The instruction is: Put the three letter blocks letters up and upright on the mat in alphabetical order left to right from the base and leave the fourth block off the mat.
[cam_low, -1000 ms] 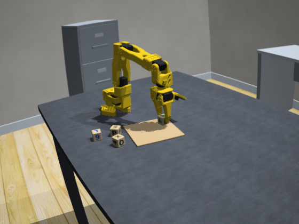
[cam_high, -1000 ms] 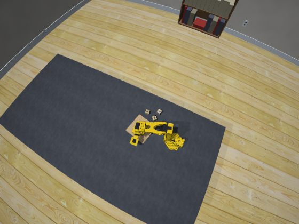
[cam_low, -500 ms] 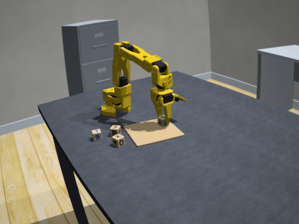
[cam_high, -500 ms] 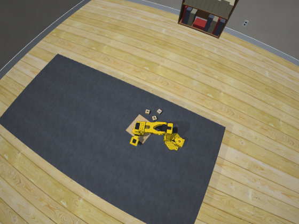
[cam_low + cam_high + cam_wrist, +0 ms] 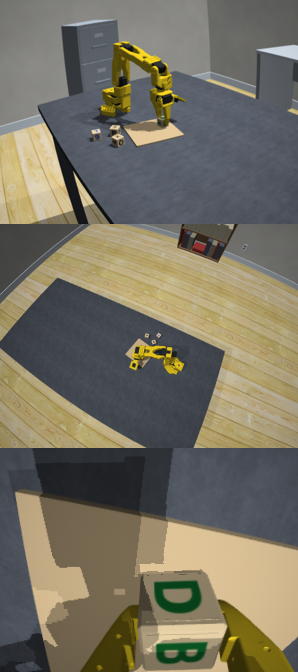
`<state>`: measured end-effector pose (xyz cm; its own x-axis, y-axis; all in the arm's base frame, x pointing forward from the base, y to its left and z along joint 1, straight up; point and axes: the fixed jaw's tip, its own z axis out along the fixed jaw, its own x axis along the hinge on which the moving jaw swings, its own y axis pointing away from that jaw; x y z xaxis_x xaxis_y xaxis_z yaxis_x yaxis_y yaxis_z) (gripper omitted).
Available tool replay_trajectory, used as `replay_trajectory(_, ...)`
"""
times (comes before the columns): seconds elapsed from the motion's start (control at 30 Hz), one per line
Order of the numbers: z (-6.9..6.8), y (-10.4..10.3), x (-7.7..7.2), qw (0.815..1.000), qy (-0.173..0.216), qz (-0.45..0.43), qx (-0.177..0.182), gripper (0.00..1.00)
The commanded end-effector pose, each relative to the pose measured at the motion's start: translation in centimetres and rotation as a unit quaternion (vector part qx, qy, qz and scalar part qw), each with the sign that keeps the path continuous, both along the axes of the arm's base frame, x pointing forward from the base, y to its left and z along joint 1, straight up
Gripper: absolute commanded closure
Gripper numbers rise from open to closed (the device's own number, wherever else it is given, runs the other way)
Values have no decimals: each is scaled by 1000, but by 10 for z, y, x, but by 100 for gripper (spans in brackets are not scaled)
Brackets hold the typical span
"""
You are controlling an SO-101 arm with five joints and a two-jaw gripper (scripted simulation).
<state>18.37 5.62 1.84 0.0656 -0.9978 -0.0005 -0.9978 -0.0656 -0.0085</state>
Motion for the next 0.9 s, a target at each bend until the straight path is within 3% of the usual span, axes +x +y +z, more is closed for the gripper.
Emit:
replay_trajectory(0.0, 12, 4, 11, 999, -41, 1, 13, 89)
replay_trajectory(0.47, 12, 4, 11, 999, -41, 1, 13, 84)
replay_trajectory(0.87, 12, 4, 11, 999, -41, 1, 13, 74)
